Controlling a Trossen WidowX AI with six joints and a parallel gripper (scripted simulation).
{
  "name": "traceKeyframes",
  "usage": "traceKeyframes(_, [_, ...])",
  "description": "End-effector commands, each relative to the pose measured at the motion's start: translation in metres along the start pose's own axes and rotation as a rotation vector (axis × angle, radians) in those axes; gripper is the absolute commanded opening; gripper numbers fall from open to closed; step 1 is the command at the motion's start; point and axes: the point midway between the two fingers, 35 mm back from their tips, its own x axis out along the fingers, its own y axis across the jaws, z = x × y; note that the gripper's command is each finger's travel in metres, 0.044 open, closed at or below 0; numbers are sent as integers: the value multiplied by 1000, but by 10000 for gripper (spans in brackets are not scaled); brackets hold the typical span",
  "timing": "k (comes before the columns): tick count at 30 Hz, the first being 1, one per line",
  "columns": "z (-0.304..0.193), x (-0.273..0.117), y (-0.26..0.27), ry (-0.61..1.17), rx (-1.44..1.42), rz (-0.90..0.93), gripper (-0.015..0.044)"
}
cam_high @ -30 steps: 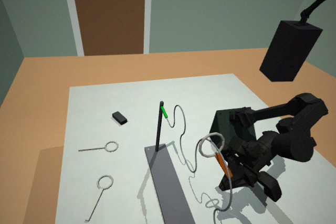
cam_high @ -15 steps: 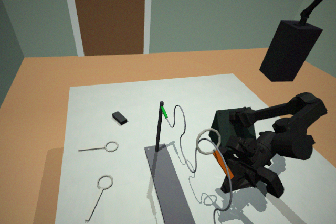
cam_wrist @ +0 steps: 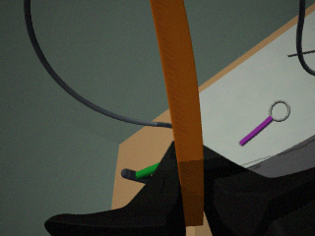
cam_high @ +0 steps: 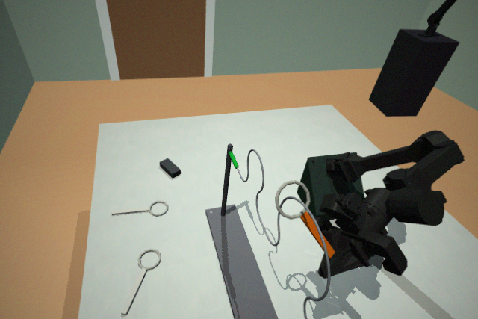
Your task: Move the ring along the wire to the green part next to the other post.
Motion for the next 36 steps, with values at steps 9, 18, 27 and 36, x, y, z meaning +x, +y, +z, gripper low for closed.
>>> traceKeyframes(9, [1, -2, 8, -23, 136, 82, -150])
traceKeyframes(18, [2, -1, 13, -36, 234, 137, -150])
traceKeyframes(27, [3, -2, 17, -48, 332, 191, -150])
traceKeyframes(36, [5, -2, 21, -61, 430, 246, -150])
